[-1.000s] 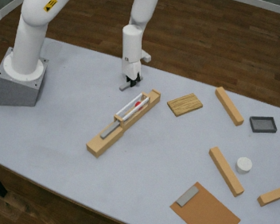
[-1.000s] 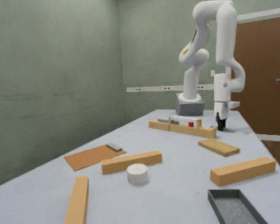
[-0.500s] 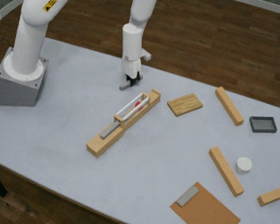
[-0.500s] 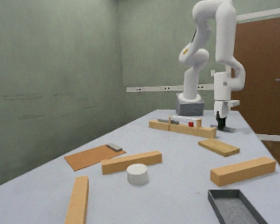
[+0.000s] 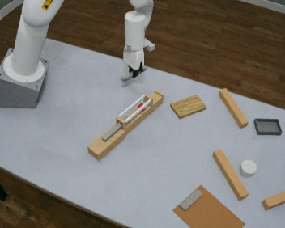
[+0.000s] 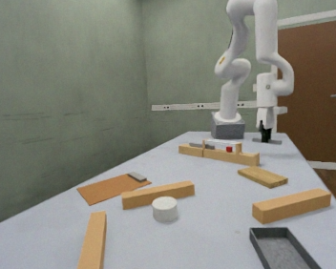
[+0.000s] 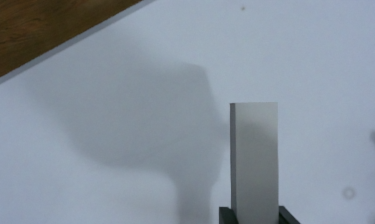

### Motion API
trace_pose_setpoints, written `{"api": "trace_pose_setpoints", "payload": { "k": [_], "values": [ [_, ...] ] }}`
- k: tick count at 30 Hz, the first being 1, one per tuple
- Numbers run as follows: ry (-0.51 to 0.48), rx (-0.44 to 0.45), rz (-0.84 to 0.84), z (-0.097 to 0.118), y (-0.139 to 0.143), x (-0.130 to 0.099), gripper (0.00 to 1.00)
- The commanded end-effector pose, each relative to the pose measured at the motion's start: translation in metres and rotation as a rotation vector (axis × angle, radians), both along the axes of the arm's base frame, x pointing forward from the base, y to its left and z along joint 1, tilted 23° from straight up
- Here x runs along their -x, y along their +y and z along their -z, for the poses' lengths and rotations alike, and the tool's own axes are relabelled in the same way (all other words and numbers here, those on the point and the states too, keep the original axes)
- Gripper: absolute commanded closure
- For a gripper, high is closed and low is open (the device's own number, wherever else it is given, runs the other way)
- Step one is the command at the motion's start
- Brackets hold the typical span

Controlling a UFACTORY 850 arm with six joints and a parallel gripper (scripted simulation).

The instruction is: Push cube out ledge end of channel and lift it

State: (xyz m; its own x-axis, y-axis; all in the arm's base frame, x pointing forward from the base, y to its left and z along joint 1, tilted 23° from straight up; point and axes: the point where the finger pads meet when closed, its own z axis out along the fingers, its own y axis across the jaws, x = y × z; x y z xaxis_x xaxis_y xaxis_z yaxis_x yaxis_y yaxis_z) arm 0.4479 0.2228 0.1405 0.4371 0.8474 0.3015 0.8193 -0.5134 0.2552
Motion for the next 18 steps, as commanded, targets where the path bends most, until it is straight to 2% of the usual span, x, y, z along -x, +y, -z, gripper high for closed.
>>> {"api": "trace_pose_setpoints", "payload": {
  "k": [1,7,18],
  "values": [
    [0.000,0.010,0.003,-0.013,-0.002,0.005,1.00],
    [0.000,0.010,0.003,-0.026,-0.004,0.010,1.00],
    [0.000,0.010,0.003,-0.036,-0.005,0.014,1.00]
  ]
}}
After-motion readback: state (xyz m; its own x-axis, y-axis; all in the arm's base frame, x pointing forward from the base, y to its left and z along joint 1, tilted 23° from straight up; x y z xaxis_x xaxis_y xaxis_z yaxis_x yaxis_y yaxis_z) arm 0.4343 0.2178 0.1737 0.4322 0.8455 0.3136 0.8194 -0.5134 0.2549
